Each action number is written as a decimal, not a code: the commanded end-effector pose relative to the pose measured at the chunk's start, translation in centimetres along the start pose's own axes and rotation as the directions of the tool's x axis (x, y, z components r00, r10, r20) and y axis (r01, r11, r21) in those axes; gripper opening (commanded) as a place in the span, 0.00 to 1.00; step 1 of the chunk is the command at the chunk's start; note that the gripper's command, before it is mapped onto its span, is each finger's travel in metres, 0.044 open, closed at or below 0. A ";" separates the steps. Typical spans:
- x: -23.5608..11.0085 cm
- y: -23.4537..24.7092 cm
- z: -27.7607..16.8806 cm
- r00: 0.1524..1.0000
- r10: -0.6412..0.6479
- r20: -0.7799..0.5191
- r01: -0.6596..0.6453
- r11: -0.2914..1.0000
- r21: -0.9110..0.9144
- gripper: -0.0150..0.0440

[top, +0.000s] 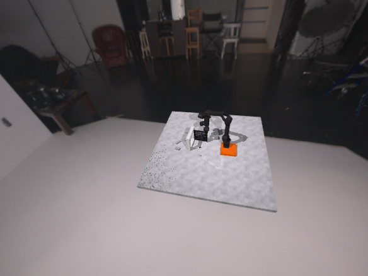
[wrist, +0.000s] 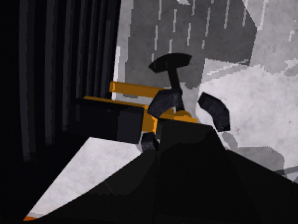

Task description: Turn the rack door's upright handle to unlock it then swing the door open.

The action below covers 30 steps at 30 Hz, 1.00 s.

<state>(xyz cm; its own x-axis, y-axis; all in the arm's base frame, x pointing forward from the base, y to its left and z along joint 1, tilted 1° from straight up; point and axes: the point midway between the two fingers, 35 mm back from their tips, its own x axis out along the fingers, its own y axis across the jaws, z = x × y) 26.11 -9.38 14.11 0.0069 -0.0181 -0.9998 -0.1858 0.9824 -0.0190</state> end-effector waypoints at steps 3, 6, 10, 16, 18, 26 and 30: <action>0.0 0.0 0.0 1.000 -0.001 -0.001 0.001 1.000 -0.017 0.46; 0.0 0.0 0.0 1.000 -0.001 -0.001 0.001 1.000 -0.017 0.59; 0.0 0.0 0.0 1.000 -0.001 -0.001 0.001 1.000 -0.017 0.74; -0.5 0.0 0.1 1.000 -0.001 -0.001 0.001 1.000 -0.017 0.74; -0.7 0.0 0.1 1.000 -0.001 -0.001 0.001 1.000 -0.017 0.74; -1.7 -0.1 0.2 1.000 -0.001 -0.001 0.001 1.000 -0.017 0.74; -2.1 -0.1 0.2 1.000 -0.001 -0.001 0.001 1.000 -0.017 0.74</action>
<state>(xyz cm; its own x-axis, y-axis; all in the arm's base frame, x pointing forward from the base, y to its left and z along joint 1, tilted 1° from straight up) 26.22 -9.43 15.74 0.0038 -0.0202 -0.9998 -0.1964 0.9803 -0.0206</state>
